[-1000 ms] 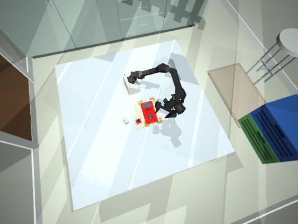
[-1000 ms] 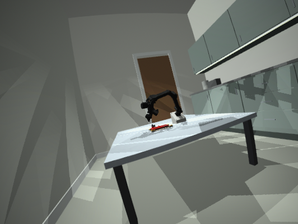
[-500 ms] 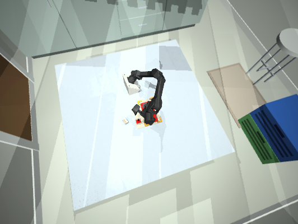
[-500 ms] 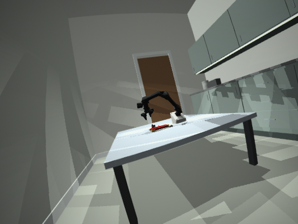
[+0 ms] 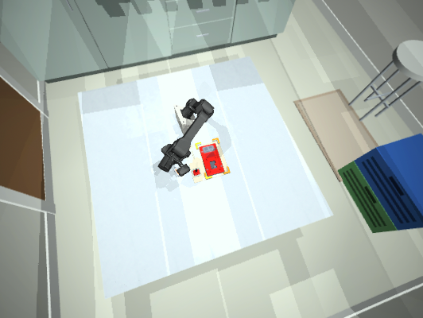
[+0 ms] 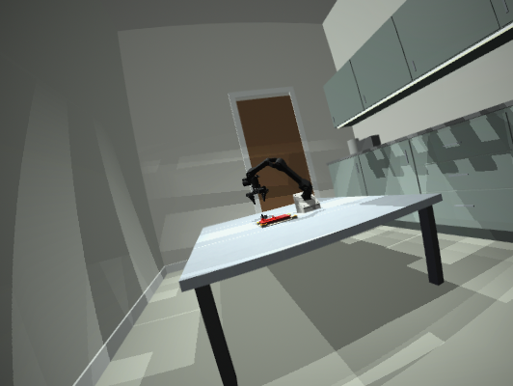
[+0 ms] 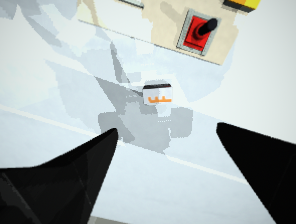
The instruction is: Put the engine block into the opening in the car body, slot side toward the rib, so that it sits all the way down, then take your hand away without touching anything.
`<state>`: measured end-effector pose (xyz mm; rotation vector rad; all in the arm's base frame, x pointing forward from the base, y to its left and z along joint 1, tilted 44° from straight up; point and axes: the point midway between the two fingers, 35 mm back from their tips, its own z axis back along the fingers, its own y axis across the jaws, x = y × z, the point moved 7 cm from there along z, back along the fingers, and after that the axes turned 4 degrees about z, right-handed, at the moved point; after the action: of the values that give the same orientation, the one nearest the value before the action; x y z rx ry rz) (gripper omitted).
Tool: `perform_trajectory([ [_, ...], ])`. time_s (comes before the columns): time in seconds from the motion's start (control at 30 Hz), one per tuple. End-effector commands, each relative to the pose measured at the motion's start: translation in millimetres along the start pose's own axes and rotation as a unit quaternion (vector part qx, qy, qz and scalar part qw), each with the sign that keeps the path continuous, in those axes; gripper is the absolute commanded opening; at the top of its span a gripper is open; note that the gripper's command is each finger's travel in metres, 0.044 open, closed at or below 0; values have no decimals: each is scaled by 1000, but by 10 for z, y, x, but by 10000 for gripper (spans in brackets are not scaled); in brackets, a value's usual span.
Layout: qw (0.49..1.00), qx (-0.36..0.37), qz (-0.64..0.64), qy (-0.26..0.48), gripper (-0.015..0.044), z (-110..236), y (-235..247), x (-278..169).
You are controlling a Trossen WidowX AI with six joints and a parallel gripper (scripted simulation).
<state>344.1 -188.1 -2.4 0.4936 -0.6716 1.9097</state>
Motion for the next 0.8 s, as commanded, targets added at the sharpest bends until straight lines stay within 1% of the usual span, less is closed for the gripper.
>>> perform_trajectory([
  [0.0, 1000, -7, -7, -17, 440, -76, 66, -35],
  [0.07, 1000, -7, -7, -17, 440, -103, 63, -36],
  [0.1, 1000, -7, -7, -17, 440, -185, 57, -39],
  [0.2, 1000, -8, -7, -17, 440, -624, 49, -21],
  [0.23, 1000, -8, -7, -18, 440, -703, 52, -13],
  [0.47, 1000, -8, -7, -18, 440, -742, 59, 1],
  [0.6, 1000, -8, -7, -18, 440, -880, 62, 26],
  [0.77, 1000, -8, -7, -18, 440, -883, 62, 26],
])
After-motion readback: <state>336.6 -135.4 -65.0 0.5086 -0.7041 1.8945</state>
